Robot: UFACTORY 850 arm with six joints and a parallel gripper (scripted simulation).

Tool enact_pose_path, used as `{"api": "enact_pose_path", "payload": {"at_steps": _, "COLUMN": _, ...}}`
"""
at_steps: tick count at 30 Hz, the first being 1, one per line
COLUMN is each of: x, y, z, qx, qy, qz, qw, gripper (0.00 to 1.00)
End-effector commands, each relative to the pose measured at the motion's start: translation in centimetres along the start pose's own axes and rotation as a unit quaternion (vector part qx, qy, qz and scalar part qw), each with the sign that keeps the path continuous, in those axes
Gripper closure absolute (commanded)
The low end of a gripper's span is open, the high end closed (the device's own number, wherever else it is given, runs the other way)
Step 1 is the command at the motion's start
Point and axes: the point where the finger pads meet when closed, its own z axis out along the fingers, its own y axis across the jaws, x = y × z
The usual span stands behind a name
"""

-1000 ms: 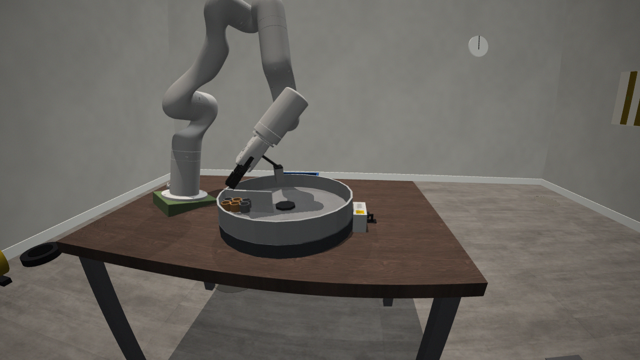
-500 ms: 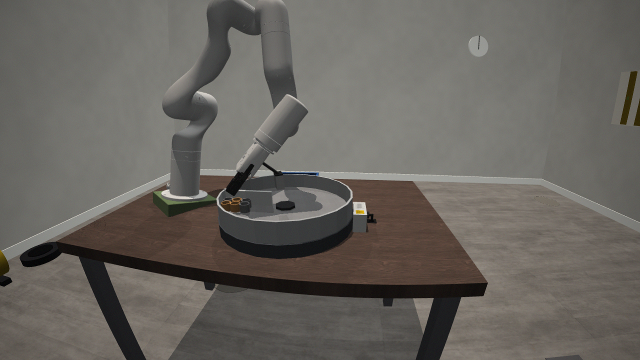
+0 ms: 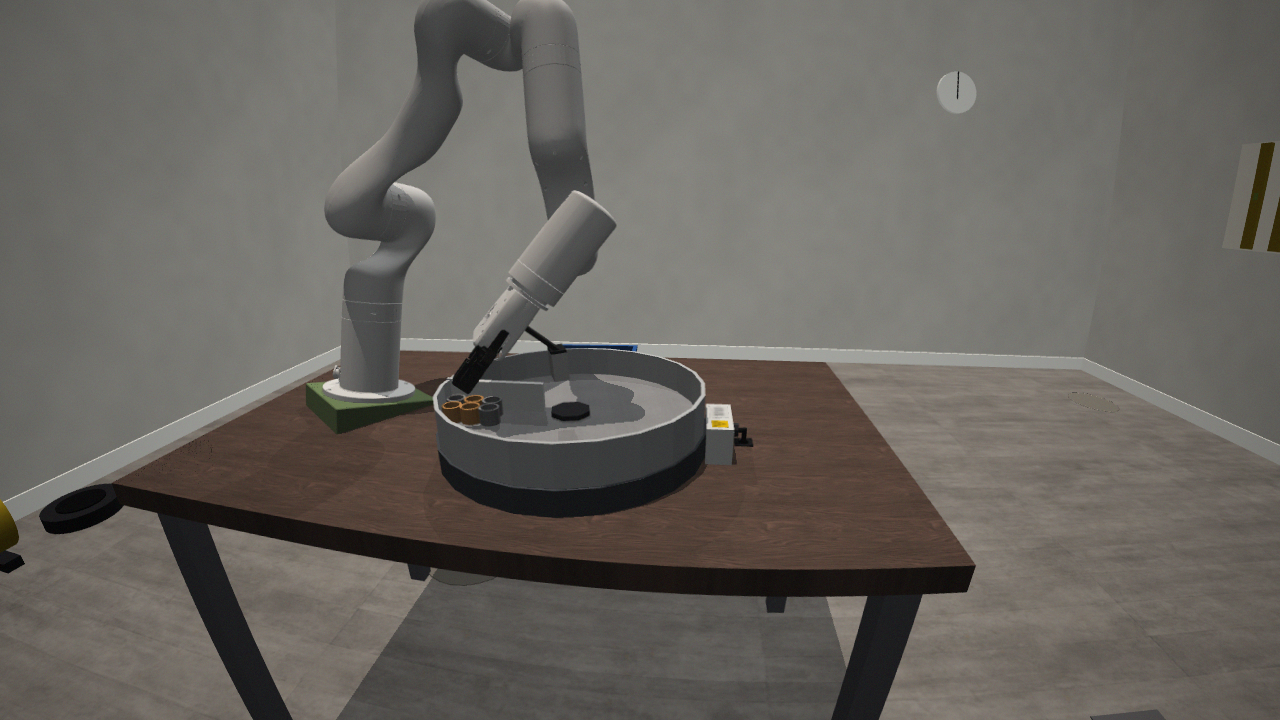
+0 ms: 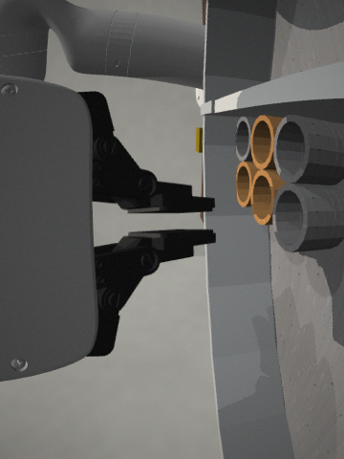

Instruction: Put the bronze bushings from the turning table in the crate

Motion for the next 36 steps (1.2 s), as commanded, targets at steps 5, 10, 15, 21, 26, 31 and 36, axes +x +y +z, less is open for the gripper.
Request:
{"api": "enact_pose_path", "payload": {"at_steps": 5, "x": 0.5, "y": 0.0, "z": 0.5, "qx": 0.000, "qy": 0.000, "qz": 0.000, "qw": 1.000, "gripper": 0.89}}
{"api": "enact_pose_path", "payload": {"at_steps": 10, "x": 1.0, "y": 0.0, "z": 1.2, "qx": 0.000, "qy": 0.000, "qz": 0.000, "qw": 1.000, "gripper": 0.89}}
{"api": "enact_pose_path", "payload": {"at_steps": 15, "x": 1.5, "y": 0.0, "z": 1.7, "qx": 0.000, "qy": 0.000, "qz": 0.000, "qw": 1.000, "gripper": 0.89}}
{"api": "enact_pose_path", "payload": {"at_steps": 21, "x": 1.6, "y": 0.0, "z": 1.8, "qx": 0.000, "qy": 0.000, "qz": 0.000, "qw": 1.000, "gripper": 0.89}}
{"api": "enact_pose_path", "payload": {"at_steps": 26, "x": 1.6, "y": 0.0, "z": 1.8, "qx": 0.000, "qy": 0.000, "qz": 0.000, "qw": 1.000, "gripper": 0.89}}
{"api": "enact_pose_path", "payload": {"at_steps": 31, "x": 1.6, "y": 0.0, "z": 1.8, "qx": 0.000, "qy": 0.000, "qz": 0.000, "qw": 1.000, "gripper": 0.89}}
{"api": "enact_pose_path", "payload": {"at_steps": 36, "x": 1.8, "y": 0.0, "z": 2.1, "qx": 0.000, "qy": 0.000, "qz": 0.000, "qw": 1.000, "gripper": 0.89}}
